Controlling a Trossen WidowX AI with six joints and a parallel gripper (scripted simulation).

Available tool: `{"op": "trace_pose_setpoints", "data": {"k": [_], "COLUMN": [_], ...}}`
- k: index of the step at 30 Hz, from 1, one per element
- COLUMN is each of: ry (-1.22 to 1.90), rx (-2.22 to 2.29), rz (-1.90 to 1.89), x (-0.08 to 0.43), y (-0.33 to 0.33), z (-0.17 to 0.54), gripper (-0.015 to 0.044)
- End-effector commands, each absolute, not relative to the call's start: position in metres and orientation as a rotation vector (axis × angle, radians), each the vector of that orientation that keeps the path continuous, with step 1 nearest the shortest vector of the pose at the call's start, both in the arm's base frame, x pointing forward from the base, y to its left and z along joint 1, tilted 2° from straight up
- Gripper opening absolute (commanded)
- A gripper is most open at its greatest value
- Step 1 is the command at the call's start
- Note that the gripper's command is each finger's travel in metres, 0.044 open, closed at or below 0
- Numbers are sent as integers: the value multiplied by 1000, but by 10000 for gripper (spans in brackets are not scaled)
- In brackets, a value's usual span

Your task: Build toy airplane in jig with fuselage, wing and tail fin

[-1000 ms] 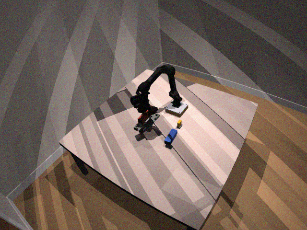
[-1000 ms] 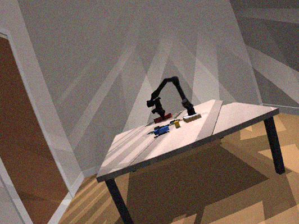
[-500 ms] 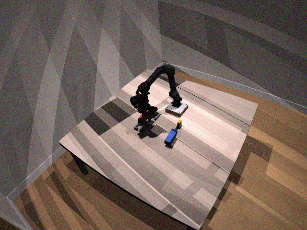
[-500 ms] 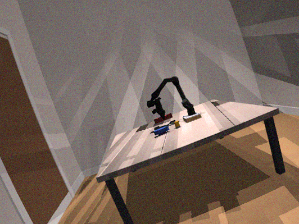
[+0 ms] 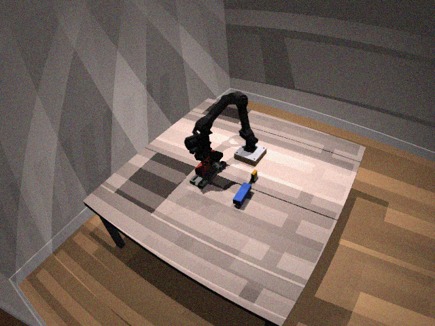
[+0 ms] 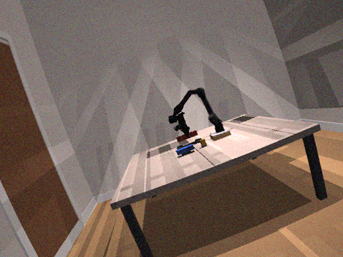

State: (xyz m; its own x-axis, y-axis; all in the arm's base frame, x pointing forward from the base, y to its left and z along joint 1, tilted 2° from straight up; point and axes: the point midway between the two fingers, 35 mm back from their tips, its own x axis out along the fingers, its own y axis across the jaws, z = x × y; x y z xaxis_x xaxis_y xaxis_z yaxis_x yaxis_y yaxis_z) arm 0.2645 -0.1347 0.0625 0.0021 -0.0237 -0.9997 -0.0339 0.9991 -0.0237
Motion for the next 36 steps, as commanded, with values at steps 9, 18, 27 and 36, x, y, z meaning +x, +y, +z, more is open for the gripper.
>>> {"op": "trace_pose_setpoints", "data": {"k": [9,18,27,36], "ry": [1578,1578,1578,1570], "rx": [-50,-50,-50,-45], "rz": [13,13,13,9], "x": [263,262,261,263], "y": [-135,-136,-136,-136], "z": [41,26,22,25], "gripper": [196,196,196,84]}}
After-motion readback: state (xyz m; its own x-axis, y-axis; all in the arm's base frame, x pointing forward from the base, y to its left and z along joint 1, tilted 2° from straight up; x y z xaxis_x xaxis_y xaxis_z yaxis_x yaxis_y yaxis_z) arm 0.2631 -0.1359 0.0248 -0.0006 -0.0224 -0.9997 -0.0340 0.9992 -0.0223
